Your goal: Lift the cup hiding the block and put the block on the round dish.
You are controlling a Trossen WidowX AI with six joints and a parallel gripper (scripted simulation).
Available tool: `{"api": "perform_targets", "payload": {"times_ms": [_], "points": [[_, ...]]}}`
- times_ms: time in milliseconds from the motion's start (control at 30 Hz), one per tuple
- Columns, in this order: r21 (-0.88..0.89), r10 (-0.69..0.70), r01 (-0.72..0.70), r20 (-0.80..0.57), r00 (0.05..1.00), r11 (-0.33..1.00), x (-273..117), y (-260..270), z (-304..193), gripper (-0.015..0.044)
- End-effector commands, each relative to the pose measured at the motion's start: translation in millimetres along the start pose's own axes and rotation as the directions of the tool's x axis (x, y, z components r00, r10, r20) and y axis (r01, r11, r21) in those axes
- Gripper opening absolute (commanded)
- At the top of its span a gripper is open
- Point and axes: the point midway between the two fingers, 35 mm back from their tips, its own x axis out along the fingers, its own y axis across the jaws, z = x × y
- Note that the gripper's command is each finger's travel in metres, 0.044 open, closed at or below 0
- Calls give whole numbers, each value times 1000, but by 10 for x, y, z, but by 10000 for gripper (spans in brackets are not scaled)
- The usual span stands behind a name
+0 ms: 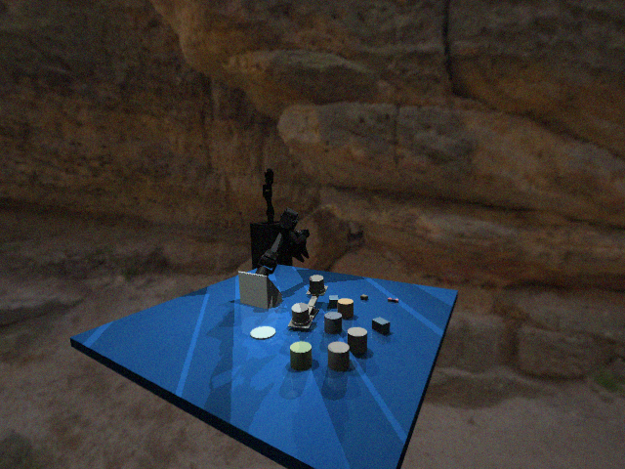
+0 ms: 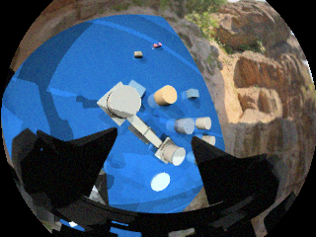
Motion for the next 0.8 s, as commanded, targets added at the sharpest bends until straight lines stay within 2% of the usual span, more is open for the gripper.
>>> {"api": "perform_targets", "payload": {"times_ms": [0,267,533,767], "points": [[149,0,-3,14,1000,989,-45,-43,-192,440],[404,-19,-10,68,998,915,-163,-116,-517,440],[622,-51,-49,141,989,782,-276,-128,-814,440],[656,-58,-60,156,986,752,-295,-125,-865,440]]}}
